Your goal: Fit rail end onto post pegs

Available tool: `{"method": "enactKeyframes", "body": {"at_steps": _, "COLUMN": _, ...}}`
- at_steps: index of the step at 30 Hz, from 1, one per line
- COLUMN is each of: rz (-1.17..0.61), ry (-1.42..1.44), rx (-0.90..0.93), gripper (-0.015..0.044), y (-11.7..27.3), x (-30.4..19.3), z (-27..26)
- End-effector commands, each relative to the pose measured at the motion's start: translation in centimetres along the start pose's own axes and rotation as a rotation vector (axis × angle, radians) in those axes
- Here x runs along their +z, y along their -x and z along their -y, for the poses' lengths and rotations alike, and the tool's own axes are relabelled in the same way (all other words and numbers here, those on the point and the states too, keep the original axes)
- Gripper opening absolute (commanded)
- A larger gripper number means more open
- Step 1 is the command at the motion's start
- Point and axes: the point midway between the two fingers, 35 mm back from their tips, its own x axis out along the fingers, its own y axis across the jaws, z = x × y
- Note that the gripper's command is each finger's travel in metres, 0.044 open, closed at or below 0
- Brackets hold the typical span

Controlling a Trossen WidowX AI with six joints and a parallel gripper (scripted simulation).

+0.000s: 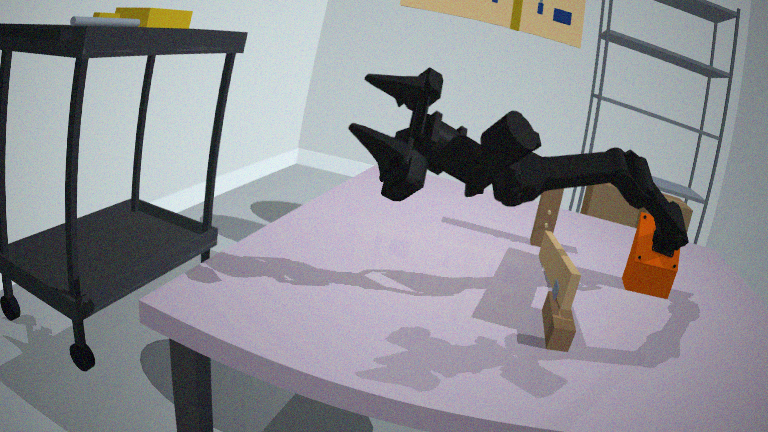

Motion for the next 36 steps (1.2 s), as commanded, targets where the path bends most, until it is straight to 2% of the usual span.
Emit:
{"method": "enactKeyframes", "body": {"at_steps": 1, "rz": 0.007, "ry": 0.02, "rx": -0.002, "gripper": 0.0426, "y": 0.0, "x": 0.2, "z": -0.1}}
{"method": "enactKeyframes", "body": {"at_steps": 5, "rz": 0.149, "ry": 0.402, "rx": -0.07, "gripper": 0.044, "y": 0.6, "x": 4.6, "z": -1.6}}
{"method": "enactKeyframes", "body": {"at_steps": 10, "rz": 0.331, "ry": 0.936, "rx": -0.261, "gripper": 0.044, "y": 2.7, "x": 10.9, "z": -4.3}}
{"method": "enactKeyframes", "body": {"at_steps": 13, "rz": 0.385, "ry": 1.121, "rx": -0.36, "gripper": 0.044, "y": 3.9, "x": 13.2, "z": -5.4}}
{"method": "enactKeyframes", "body": {"at_steps": 25, "rz": 0.476, "ry": 1.659, "rx": -0.791, "gripper": 0.044, "y": 9.5, "x": 19.7, "z": -9.5}}
{"method": "enactKeyframes", "body": {"at_steps": 36, "rz": 0.391, "ry": 1.982, "rx": -1.287, "gripper": 0.044, "y": 16.5, "x": 23.9, "z": -12.9}}
